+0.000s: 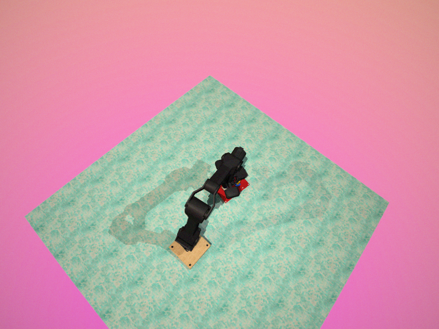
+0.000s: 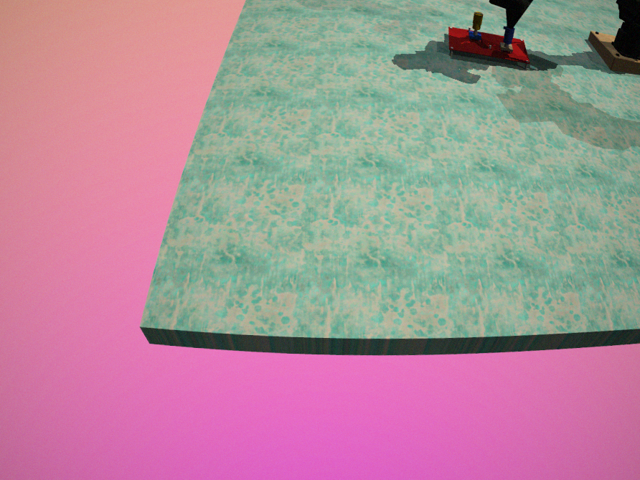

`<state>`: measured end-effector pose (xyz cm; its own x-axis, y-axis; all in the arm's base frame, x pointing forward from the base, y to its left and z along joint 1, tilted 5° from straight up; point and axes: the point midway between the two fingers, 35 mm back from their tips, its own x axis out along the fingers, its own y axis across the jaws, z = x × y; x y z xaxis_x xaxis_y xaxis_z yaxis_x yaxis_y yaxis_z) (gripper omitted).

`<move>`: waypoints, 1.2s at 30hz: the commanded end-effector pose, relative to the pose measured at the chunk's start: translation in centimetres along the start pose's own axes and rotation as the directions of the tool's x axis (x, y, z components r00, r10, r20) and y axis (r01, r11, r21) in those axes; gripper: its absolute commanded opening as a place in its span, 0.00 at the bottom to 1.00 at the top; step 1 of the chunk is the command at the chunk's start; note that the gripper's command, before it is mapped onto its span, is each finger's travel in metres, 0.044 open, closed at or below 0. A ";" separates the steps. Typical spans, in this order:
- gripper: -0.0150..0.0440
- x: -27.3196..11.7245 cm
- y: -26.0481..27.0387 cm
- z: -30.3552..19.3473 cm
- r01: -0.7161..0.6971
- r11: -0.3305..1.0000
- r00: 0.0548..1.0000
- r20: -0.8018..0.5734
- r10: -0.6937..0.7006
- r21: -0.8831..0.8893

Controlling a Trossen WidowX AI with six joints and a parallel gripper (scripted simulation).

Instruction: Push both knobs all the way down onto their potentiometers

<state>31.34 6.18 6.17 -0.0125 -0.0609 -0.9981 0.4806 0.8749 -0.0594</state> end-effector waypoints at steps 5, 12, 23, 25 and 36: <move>0.25 -0.7 0.1 0.0 0.002 1.000 1.000 -0.008 -0.002 -0.002; 0.25 -1.7 0.1 0.0 0.002 1.000 1.000 -0.008 -0.002 -0.002; 0.48 -1.5 0.1 0.4 0.013 0.999 1.000 0.010 -0.012 -0.045; 0.39 -1.9 0.2 0.9 0.020 0.995 0.999 0.034 -0.017 -0.101; 0.25 -2.4 0.3 1.6 0.027 0.894 0.999 0.030 -0.015 -0.447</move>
<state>32.68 5.97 8.45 0.0077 -0.0832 -0.9965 0.1277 0.9885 -0.0815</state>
